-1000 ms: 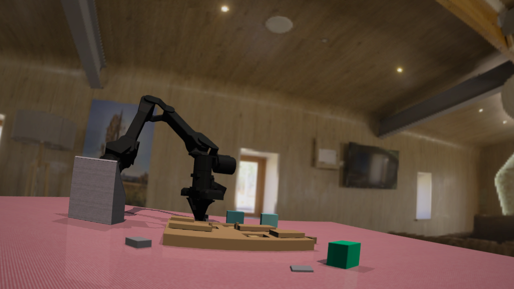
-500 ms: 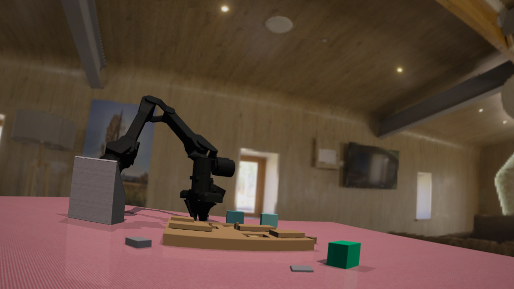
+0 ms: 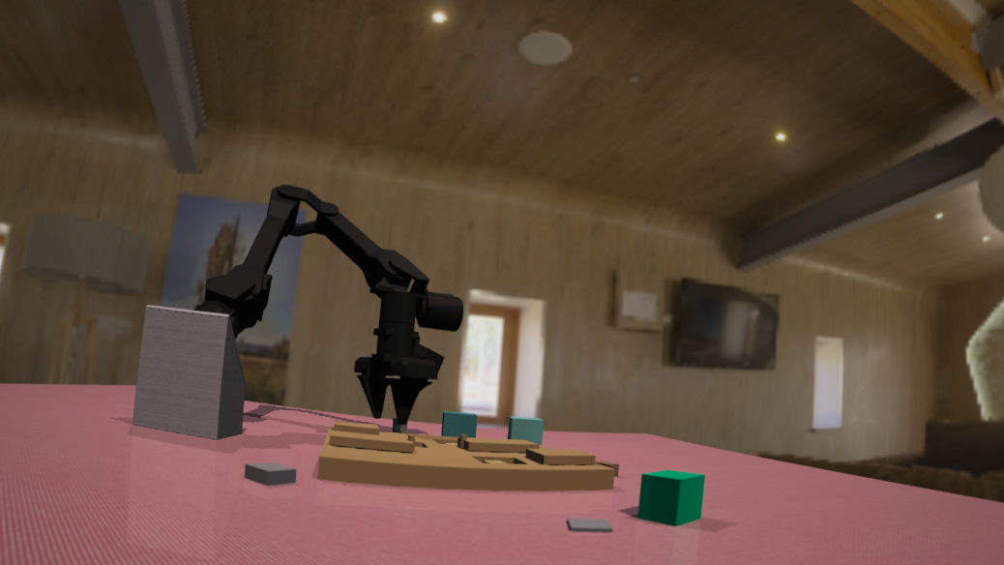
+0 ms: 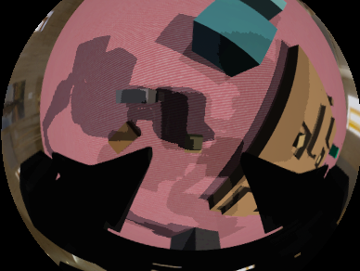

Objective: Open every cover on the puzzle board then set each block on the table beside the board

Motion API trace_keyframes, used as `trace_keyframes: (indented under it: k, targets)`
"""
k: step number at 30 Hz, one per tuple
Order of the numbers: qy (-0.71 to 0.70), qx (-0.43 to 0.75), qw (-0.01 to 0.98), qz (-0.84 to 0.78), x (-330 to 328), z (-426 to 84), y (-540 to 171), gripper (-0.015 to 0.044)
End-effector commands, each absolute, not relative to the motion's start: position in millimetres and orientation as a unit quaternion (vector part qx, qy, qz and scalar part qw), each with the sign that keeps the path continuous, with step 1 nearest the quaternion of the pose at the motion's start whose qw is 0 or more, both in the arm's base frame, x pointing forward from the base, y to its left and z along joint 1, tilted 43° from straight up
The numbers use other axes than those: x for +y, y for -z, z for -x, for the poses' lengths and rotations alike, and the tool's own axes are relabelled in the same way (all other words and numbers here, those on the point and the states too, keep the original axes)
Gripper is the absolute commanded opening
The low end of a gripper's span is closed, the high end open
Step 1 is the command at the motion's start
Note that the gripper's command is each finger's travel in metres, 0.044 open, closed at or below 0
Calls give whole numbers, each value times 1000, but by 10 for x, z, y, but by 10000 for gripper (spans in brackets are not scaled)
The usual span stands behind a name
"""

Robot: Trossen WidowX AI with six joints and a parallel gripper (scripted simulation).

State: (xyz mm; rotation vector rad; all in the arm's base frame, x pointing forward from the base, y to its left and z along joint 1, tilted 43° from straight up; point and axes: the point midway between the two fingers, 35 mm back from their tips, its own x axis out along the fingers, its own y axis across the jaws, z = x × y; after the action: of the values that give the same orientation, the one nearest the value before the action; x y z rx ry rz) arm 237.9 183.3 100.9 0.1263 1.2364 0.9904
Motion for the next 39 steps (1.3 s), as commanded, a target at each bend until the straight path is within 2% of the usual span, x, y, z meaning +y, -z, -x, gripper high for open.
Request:
trace_keyframes:
  k: [1,15,32,39]
  targets:
    - [-447,554,700,-56,1765,-2382,-1090,440]
    - [-446,556,699,-57,1489,-2349,-1380,440]
    - [-477,526,704,11,958,-2722,-887,0]
    - [-506,500,702,52,670,-2842,-619,0]
